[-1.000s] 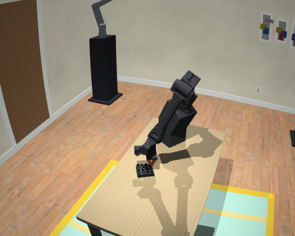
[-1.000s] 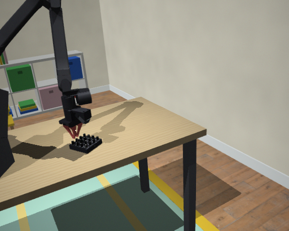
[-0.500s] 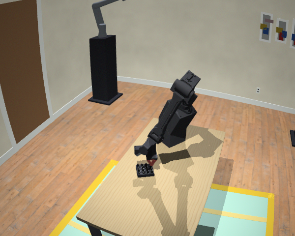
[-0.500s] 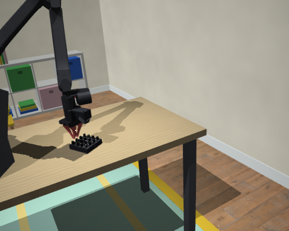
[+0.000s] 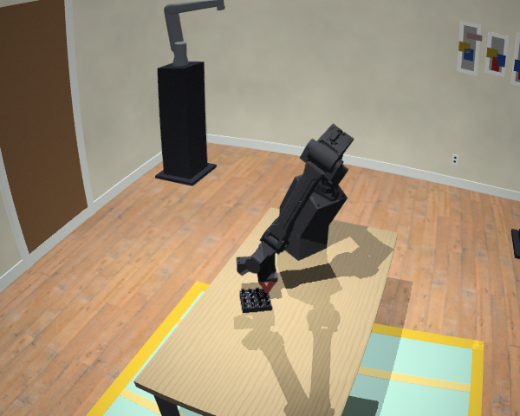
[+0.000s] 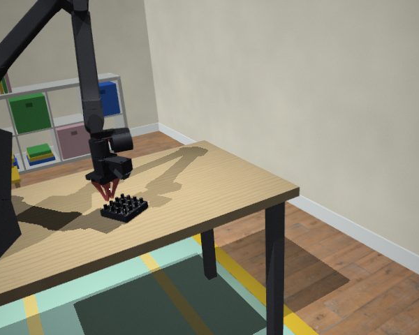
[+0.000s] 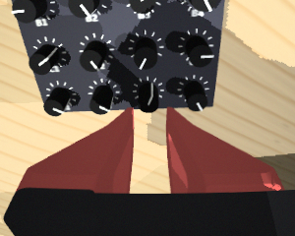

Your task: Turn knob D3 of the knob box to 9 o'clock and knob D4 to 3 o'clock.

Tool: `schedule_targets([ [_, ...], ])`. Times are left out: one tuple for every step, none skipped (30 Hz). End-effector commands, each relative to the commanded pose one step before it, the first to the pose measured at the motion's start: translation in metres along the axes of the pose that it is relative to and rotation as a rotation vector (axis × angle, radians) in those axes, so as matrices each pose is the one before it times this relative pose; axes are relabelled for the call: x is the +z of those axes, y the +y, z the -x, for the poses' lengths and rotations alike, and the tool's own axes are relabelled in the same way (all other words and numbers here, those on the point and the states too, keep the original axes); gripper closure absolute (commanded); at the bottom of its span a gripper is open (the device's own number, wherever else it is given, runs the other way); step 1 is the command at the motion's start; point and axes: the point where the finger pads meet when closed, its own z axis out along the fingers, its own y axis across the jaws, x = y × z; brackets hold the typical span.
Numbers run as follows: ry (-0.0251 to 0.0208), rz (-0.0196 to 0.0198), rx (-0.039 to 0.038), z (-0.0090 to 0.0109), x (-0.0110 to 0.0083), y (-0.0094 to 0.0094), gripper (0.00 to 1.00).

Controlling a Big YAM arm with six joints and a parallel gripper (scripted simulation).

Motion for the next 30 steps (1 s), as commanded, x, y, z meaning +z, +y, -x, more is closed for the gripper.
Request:
schedule_targets([
  [-0.01620, 0.01604, -0.00207, 0.00335, -0.00768, 0.01205, 0.81],
  [0.00000, 0.00000, 0.00000, 0.00000, 0.00000, 0.00000, 0.81],
  [-0.00001, 0.00002, -0.00002, 0.00000, 0.00001, 0.00001, 0.81],
  [-0.00008, 0.00016, -0.00013, 0.00000, 0.00004, 0.00009, 0.81],
  [-0.00023, 0.00046, -0.00045, 0.00001, 0.00013, 0.00025, 0.81],
  [-0.00050, 0.00095, -0.00088, 0.00006, 0.00023, 0.00048, 0.81],
  [0.00000, 0.00000, 0.00000, 0.00000, 0.00000, 0.00000, 0.81],
  [0.00000, 0.00000, 0.00000, 0.00000, 0.00000, 0.00000, 0.81],
  [-0.00071, 0.00030, 0.00109, 0.00073, 0.00058, -0.00064, 0.81],
  [0.00115, -0.00137, 0.00089, -0.00032, 0.00173, -0.00094, 0.81],
  [0.00182, -0.00185, -0.00072, -0.00061, 0.00236, -0.00116, 0.81],
  [0.00215, -0.00219, -0.00058, -0.00065, 0.00288, -0.00150, 0.81],
  [0.00246, -0.00323, 0.00141, -0.00061, 0.00311, -0.00264, 0.81],
  [0.00169, -0.00302, 0.00306, -0.00014, 0.00156, -0.00200, 0.81],
  [-0.00104, 0.00041, 0.00195, 0.00075, 0.00035, -0.00035, 0.81],
  [-0.00065, 0.00023, 0.00121, 0.00046, 0.00055, -0.00023, 0.81],
  [0.00033, -0.00020, -0.00067, -0.00028, 0.00093, 0.00009, 0.81],
  [0.00123, -0.00055, -0.00232, -0.00094, 0.00126, 0.00037, 0.81],
  [0.00128, -0.00054, -0.00235, -0.00096, 0.00129, 0.00038, 0.81],
  [0.00031, -0.00009, -0.00045, -0.00021, 0.00096, 0.00006, 0.81],
  [-0.00108, 0.00051, 0.00218, 0.00083, 0.00048, -0.00038, 0.81],
  [-0.00183, 0.00082, 0.00357, 0.00139, 0.00021, -0.00062, 0.81],
  [-0.00206, 0.00166, 0.00179, 0.00115, -0.00002, 0.00019, 0.81],
  [0.00000, 0.00000, 0.00000, 0.00000, 0.00000, 0.00000, 0.81],
  [0.00000, 0.00000, 0.00000, 0.00000, 0.00000, 0.00000, 0.81],
  [-0.01100, 0.01763, -0.01041, 0.00268, -0.00590, 0.01020, 0.81],
  [0.00604, -0.00724, -0.00020, -0.00263, 0.00415, -0.00339, 0.81],
  [0.00660, -0.00884, 0.00219, -0.00242, 0.00383, -0.00412, 0.81],
  [0.00315, -0.00435, 0.00173, -0.00102, 0.00208, -0.00221, 0.81],
  [-0.00116, 0.00065, 0.00249, 0.00096, 0.00000, -0.00041, 0.81],
])
